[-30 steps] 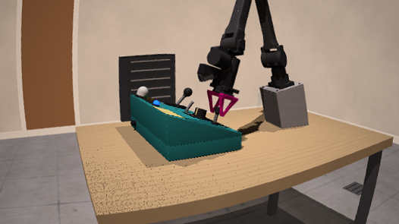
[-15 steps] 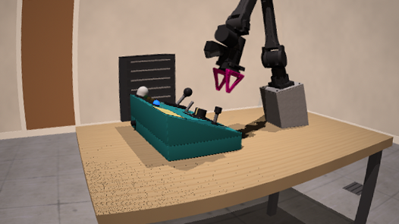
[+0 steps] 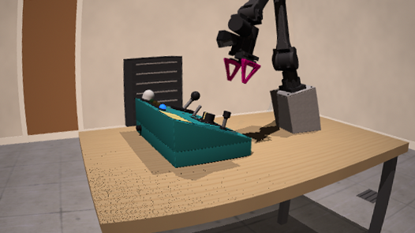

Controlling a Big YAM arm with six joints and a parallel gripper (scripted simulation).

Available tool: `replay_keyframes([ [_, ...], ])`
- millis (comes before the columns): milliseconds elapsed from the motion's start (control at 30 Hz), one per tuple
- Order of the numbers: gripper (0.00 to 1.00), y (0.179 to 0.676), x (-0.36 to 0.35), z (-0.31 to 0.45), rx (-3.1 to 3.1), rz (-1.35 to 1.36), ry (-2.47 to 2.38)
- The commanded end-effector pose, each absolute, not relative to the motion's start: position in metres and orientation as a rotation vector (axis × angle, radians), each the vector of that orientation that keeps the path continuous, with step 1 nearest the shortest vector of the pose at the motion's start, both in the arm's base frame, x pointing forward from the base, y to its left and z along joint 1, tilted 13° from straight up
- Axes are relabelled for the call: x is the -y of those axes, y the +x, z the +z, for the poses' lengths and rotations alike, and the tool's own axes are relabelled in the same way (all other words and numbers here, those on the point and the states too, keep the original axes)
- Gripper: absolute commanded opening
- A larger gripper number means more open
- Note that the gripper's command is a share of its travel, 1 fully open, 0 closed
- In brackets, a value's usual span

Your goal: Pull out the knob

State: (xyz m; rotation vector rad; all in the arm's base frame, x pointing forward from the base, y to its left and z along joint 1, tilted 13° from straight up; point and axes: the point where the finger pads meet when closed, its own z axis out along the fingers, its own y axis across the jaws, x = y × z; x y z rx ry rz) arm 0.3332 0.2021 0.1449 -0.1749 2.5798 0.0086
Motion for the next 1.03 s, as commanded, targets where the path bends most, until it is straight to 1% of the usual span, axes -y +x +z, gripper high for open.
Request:
replay_keyframes([
  [0, 1.0, 0.3436, -0.2073, 0.1591, -2.564, 0.02, -0.149],
  [1000, 1.0, 0.344, -0.2075, 0.1658, -2.547, 0.035, -0.145],
])
